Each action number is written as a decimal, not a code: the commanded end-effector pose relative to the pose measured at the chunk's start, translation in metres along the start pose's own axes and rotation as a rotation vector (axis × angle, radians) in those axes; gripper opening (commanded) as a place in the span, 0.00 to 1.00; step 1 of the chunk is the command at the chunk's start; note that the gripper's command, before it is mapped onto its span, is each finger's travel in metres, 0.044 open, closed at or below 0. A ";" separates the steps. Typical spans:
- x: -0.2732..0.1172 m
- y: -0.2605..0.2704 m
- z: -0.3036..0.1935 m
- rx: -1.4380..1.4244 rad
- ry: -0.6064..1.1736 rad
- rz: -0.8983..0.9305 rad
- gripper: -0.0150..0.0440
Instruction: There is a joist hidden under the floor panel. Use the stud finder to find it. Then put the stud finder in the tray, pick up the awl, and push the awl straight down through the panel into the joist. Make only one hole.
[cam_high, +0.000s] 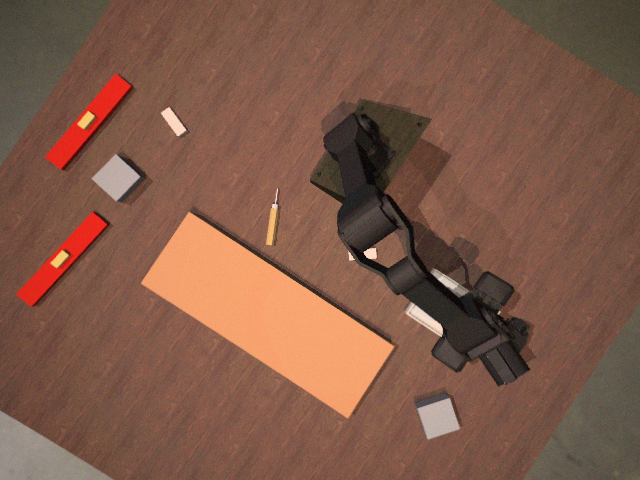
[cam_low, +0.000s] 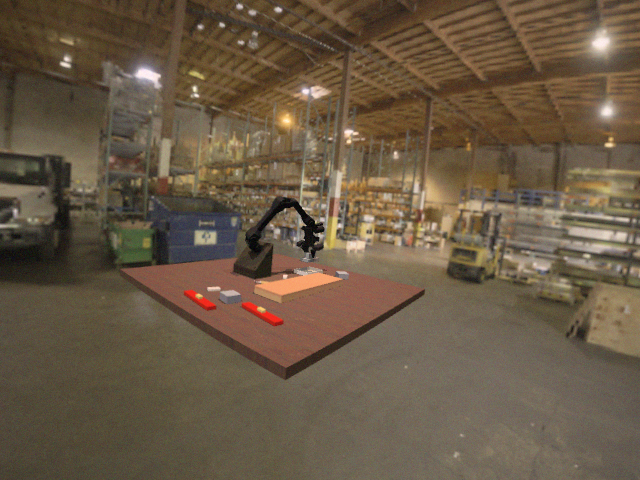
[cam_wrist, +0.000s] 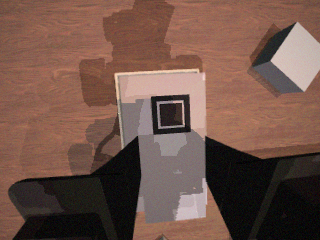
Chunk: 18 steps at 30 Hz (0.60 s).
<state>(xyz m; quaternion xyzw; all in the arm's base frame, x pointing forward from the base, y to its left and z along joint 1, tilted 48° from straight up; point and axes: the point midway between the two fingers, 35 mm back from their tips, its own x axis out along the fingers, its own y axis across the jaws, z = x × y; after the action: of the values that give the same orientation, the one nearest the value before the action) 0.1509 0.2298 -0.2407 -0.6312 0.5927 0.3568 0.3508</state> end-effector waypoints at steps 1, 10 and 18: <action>0.011 -0.001 -0.003 -0.004 0.002 -0.005 0.25; 0.036 -0.002 -0.010 -0.003 0.003 -0.005 0.25; 0.057 -0.001 -0.018 -0.003 0.005 -0.006 0.25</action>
<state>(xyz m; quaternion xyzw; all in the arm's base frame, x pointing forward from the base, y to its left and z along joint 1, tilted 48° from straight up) 0.1540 0.1912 -0.2762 -0.6320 0.5943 0.3550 0.3483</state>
